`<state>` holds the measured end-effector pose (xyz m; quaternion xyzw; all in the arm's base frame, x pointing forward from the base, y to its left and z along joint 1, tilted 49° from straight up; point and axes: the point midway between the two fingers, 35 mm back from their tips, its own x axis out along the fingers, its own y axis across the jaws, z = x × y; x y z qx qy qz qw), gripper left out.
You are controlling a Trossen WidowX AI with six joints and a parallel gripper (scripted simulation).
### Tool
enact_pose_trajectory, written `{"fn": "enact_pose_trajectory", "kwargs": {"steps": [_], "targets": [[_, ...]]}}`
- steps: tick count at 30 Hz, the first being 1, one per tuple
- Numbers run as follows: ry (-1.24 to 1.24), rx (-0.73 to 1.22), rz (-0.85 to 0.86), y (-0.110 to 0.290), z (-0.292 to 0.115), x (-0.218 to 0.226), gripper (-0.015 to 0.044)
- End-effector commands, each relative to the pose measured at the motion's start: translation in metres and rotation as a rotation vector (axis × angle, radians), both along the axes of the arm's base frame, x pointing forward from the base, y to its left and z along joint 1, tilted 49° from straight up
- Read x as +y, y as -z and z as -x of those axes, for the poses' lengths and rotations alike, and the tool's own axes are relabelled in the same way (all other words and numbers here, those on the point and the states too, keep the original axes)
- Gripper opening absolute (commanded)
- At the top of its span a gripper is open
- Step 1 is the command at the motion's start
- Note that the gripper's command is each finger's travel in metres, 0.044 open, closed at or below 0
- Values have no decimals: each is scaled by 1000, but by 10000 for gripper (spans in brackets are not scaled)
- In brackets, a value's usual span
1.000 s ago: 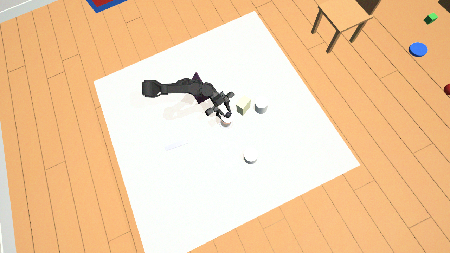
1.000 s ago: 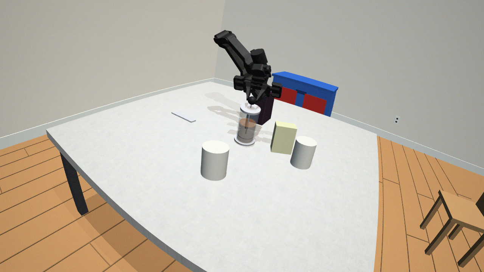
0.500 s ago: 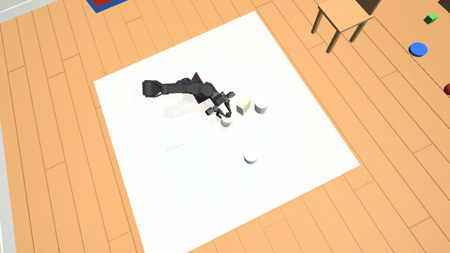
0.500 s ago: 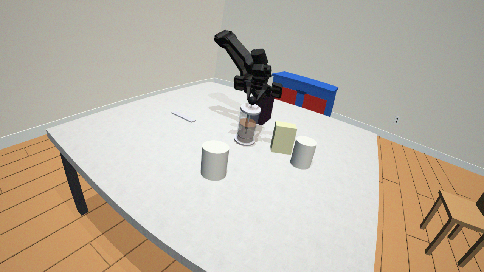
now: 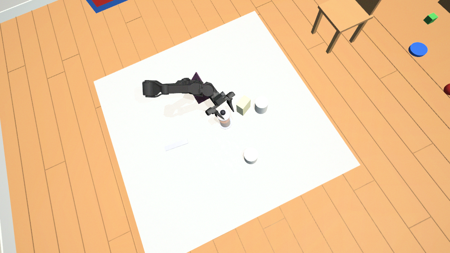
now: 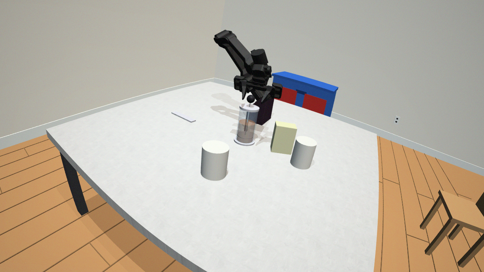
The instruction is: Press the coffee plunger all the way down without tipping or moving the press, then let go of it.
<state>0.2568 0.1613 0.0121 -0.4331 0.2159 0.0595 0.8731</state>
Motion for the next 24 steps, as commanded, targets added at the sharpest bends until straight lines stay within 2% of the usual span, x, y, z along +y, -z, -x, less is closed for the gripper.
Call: {"fn": "enact_pose_trajectory", "kwargs": {"steps": [1, 2, 11, 20, 24], "targets": [[0, 2, -3, 0, 0, 0, 418], [0, 2, -3, 0, 0, 0, 440], [-22, 6, -26, -11, 5, 19, 440], [10, 13, 8, -64, 39, 38, 440], [11, 12, 9, -65, 40, 38, 440]]}}
